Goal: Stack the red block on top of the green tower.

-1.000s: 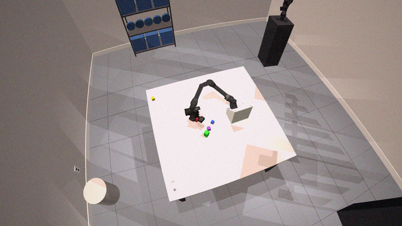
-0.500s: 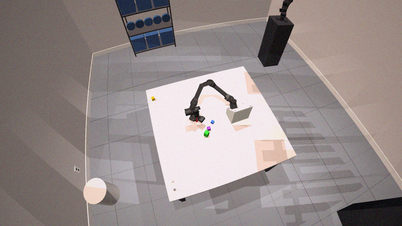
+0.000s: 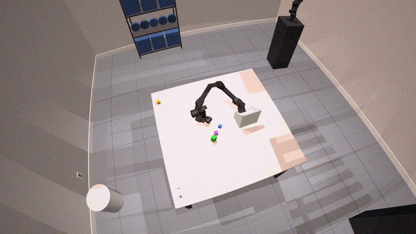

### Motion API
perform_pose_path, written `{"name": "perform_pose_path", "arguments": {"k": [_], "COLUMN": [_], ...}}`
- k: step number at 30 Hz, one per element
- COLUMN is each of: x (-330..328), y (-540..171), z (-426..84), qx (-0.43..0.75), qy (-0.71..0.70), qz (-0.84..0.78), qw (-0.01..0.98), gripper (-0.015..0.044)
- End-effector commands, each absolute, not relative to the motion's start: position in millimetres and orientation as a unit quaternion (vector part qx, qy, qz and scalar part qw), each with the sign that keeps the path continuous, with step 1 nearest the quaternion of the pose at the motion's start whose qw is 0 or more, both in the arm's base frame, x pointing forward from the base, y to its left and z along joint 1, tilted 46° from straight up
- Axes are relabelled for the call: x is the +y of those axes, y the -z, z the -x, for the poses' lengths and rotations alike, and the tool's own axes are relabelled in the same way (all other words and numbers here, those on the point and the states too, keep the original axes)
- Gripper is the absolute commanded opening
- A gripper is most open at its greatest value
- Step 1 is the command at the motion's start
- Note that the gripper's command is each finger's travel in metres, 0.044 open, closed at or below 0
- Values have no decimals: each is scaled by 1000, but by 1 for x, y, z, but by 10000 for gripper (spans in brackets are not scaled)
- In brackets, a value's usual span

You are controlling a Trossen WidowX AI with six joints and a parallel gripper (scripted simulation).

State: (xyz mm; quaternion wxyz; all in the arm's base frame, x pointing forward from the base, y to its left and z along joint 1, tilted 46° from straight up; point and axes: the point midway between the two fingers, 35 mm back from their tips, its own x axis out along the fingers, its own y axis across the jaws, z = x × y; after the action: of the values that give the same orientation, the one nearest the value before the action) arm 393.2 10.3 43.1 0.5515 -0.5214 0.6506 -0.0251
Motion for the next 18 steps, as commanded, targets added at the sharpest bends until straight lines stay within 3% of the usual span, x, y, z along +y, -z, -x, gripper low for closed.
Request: {"name": "perform_pose_path", "arguments": {"k": [1,18], "x": [25,59], "y": [-59,-59], "z": [-391,-385], "qx": [648,648], "qy": [27,23], "qz": [518,517], "qw": [557,559], "gripper": [0,0]}}
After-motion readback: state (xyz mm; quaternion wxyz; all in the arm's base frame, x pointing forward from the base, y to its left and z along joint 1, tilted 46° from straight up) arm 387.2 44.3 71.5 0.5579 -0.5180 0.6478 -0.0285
